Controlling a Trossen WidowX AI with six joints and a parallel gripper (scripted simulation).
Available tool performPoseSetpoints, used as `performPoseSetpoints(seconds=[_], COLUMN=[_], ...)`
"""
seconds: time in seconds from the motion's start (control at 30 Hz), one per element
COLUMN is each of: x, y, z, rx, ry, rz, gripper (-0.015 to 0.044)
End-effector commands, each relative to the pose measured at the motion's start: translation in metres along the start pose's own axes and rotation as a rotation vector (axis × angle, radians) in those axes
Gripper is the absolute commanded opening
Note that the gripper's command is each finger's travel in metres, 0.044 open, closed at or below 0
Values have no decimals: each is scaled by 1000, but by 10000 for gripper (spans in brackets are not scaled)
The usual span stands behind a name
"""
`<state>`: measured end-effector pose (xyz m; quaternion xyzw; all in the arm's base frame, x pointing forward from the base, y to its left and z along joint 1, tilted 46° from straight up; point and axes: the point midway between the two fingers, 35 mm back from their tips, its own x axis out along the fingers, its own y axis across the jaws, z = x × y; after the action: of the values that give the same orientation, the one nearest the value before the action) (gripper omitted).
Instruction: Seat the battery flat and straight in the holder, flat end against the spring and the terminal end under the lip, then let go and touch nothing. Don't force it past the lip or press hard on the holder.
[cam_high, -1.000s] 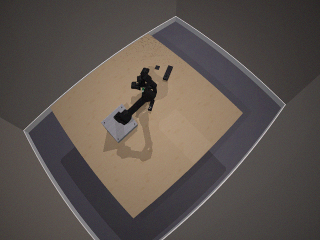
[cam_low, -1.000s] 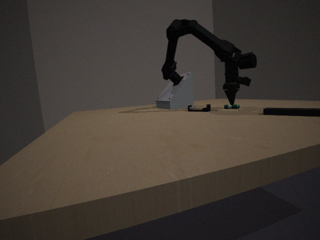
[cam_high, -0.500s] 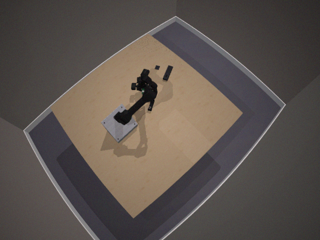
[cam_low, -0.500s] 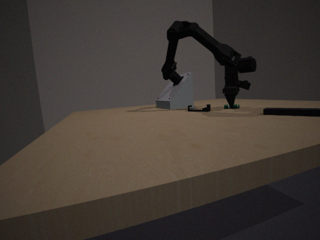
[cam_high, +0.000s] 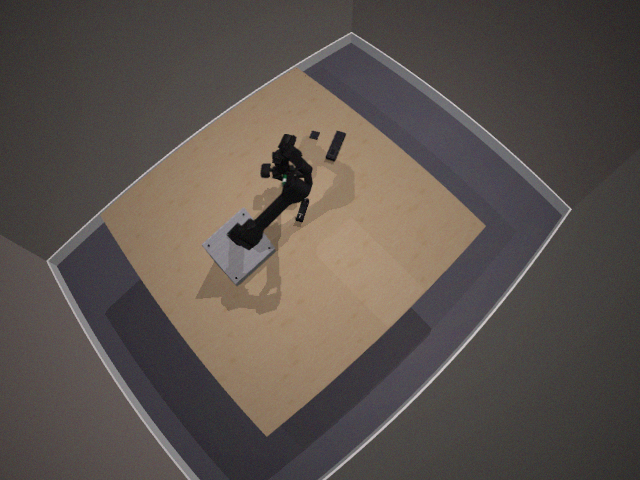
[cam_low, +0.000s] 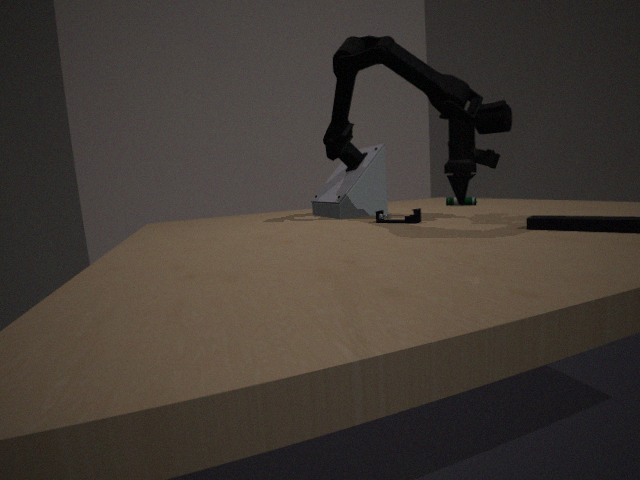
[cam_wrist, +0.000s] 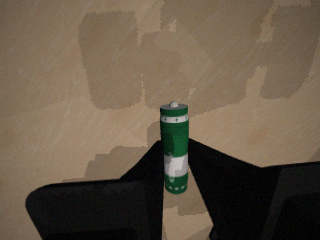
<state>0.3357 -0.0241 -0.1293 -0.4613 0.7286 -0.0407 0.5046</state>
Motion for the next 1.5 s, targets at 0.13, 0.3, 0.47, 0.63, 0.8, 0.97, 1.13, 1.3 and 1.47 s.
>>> performPoseSetpoints(seconds=[0.13, 0.3, 0.47, 0.63, 0.8, 0.97, 1.13, 1.3, 1.47], x=[-22, -30, -36, -41, -44, -45, -41, -30, -20], y=[-6, -28, -48, -64, -76, -82, -81, -80, -80], z=[0, -25, -53, -83, -114, -136, -135, -132, -130], rx=[20, 66, 114, 163, 211, 245, 245, 245, 244], ry=[-17, -18, -19, -18, -14, -11, -29, -90, -153], rz=[-2, -1, 0, 2, 3, 6, 10, 17, 16], gripper=[59, 59, 59, 59, 59, 59, 59, 59, 59])
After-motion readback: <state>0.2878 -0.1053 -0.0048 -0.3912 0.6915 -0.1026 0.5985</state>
